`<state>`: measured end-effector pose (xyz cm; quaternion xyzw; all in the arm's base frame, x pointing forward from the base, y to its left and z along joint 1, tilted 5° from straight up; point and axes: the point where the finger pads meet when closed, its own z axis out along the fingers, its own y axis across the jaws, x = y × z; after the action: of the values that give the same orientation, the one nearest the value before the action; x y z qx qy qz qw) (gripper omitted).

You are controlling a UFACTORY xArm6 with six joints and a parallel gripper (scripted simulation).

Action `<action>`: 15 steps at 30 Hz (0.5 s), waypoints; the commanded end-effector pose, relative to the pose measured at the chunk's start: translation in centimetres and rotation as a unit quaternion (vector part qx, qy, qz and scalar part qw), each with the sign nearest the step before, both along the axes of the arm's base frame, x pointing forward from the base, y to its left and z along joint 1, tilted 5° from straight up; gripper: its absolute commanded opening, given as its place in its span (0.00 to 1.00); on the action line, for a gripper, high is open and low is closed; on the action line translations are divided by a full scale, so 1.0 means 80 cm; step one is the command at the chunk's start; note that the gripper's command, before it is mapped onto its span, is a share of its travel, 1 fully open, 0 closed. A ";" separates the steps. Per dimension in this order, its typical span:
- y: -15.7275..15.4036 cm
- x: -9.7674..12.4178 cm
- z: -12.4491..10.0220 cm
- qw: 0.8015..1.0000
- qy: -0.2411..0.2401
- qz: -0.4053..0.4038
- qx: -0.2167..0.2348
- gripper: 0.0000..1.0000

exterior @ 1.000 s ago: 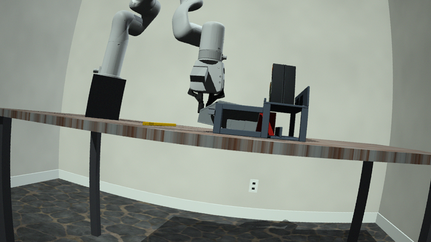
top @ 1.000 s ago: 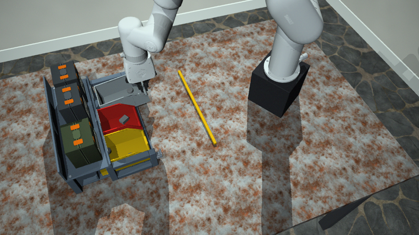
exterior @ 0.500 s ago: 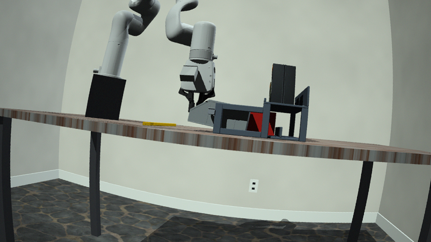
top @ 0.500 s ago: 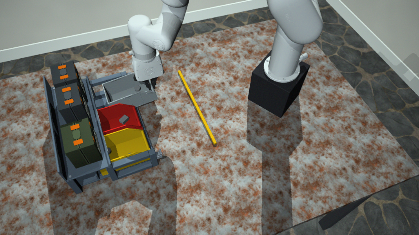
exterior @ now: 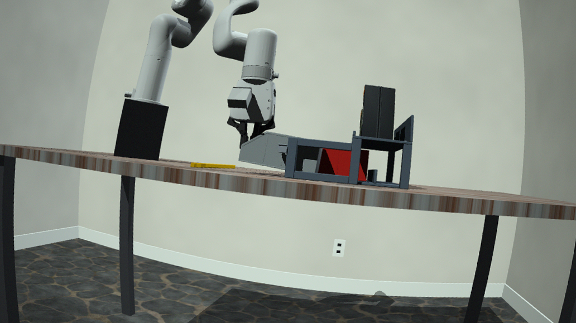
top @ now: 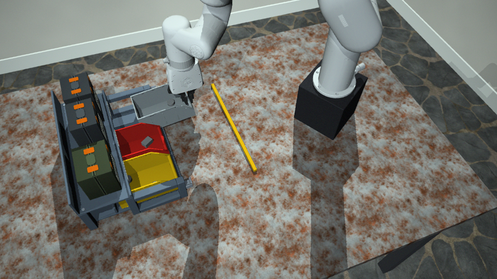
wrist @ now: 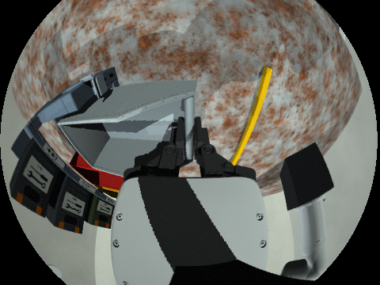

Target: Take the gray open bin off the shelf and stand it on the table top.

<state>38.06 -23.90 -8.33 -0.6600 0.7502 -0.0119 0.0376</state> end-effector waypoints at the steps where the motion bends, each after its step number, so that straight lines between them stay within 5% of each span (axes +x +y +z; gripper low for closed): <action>1: -0.001 0.000 0.002 1.000 -0.004 0.001 -0.001 0.00; 7: -0.001 0.000 0.002 1.000 -0.004 0.001 -0.001 0.00; 12: 0.006 -0.055 -0.002 1.000 -0.004 0.001 -0.001 0.00; 15: 0.006 -0.055 -0.002 1.000 -0.004 0.001 -0.001 0.00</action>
<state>34.43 -23.40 -8.69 -0.6599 0.7505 -0.0097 0.0341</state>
